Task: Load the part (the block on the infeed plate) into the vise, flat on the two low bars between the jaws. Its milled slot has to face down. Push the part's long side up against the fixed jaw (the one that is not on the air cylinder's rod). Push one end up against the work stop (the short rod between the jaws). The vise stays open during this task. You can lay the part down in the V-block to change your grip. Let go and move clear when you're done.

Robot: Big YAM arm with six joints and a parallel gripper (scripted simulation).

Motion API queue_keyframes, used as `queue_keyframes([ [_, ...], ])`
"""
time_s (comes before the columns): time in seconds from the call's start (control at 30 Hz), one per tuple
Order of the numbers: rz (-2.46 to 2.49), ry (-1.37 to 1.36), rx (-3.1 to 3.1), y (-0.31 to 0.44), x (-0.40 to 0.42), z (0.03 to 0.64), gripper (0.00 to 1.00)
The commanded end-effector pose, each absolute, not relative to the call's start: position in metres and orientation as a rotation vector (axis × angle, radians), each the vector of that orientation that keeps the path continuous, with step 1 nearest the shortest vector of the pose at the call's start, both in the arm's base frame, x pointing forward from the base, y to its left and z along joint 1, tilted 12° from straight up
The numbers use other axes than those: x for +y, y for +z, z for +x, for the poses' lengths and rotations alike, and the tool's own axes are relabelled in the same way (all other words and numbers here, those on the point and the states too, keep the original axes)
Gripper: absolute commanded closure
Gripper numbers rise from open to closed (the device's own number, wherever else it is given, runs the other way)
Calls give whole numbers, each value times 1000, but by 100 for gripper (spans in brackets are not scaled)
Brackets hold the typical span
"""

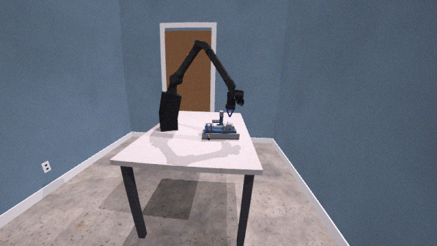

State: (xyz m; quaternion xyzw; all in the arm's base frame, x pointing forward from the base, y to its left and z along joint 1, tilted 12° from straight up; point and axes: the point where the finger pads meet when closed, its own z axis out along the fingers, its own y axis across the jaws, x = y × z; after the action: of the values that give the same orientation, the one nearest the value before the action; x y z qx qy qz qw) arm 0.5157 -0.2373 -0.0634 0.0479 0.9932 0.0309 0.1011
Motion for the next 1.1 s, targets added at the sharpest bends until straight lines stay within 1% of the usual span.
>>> queue_keyframes([
  [0.0, 133, 88, 2931, -59, -243, 513, 100],
  [0.4, 133, 88, 2931, -59, -243, 513, 100],
  [0.5, 139, 84, 2922, -60, -260, 522, 100],
  [0.63, 138, 81, 2922, -63, -291, 517, 100],
  [1.07, 102, 96, 2937, -70, -275, 515, 100],
])
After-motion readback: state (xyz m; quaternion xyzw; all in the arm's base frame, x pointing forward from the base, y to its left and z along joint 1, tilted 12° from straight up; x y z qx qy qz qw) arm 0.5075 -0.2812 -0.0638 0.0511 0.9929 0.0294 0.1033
